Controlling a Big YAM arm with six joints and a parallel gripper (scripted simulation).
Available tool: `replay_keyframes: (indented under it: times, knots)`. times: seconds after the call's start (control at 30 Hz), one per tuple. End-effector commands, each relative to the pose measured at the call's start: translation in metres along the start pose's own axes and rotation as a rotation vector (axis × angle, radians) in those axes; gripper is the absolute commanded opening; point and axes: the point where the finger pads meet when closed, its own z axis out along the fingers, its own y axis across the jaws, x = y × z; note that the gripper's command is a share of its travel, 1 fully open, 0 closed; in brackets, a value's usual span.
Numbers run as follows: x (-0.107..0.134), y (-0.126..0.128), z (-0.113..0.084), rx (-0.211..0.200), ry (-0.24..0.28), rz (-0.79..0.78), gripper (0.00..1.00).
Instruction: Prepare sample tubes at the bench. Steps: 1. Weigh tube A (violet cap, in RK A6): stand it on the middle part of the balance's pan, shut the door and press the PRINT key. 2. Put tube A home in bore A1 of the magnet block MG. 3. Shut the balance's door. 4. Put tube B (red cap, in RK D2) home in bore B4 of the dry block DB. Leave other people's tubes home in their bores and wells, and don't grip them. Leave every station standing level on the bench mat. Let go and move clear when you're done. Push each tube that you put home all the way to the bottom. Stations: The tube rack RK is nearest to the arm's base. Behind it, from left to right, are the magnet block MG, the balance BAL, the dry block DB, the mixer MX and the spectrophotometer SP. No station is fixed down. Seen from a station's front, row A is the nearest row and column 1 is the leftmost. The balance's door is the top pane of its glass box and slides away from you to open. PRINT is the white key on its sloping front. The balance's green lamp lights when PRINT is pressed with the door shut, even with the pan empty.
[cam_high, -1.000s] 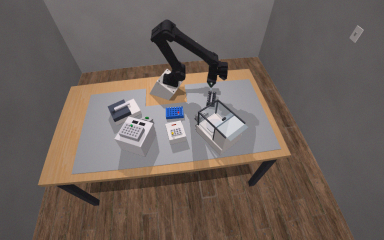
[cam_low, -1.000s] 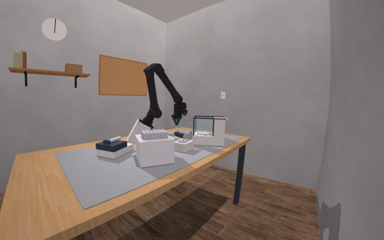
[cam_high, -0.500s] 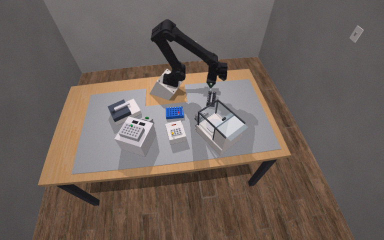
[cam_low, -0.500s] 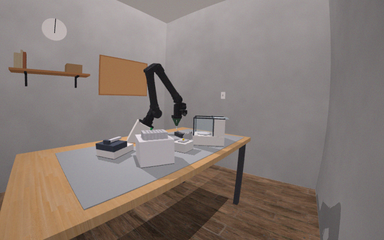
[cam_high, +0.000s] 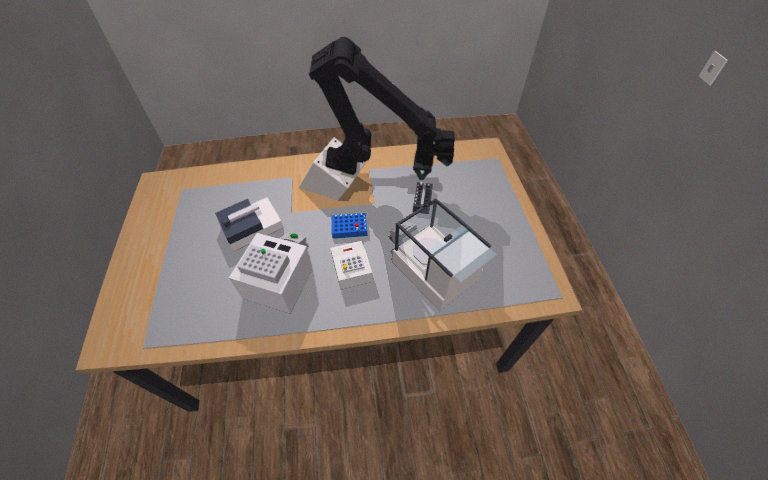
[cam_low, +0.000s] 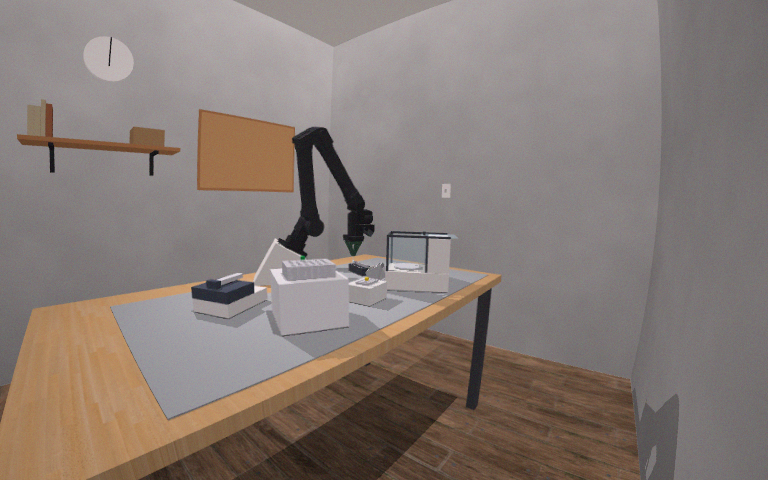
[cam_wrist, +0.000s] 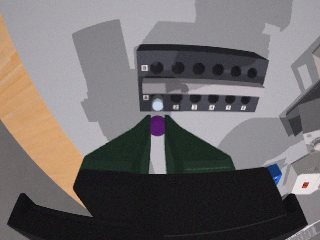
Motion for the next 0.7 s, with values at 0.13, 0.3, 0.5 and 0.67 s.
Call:
replay_keyframes:
  times: [0.13, 0.3, 0.5, 0.67]
  knots:
    - [-0.012, 0.001, -0.003, -0.005, -0.025, 0.002, 0.09]
    - [-0.012, 0.001, -0.003, -0.005, -0.025, 0.002, 0.09]
    - [-0.012, 0.002, -0.003, -0.005, -0.025, 0.002, 0.09]
    - [-0.012, 0.002, -0.003, -0.005, -0.025, 0.002, 0.09]
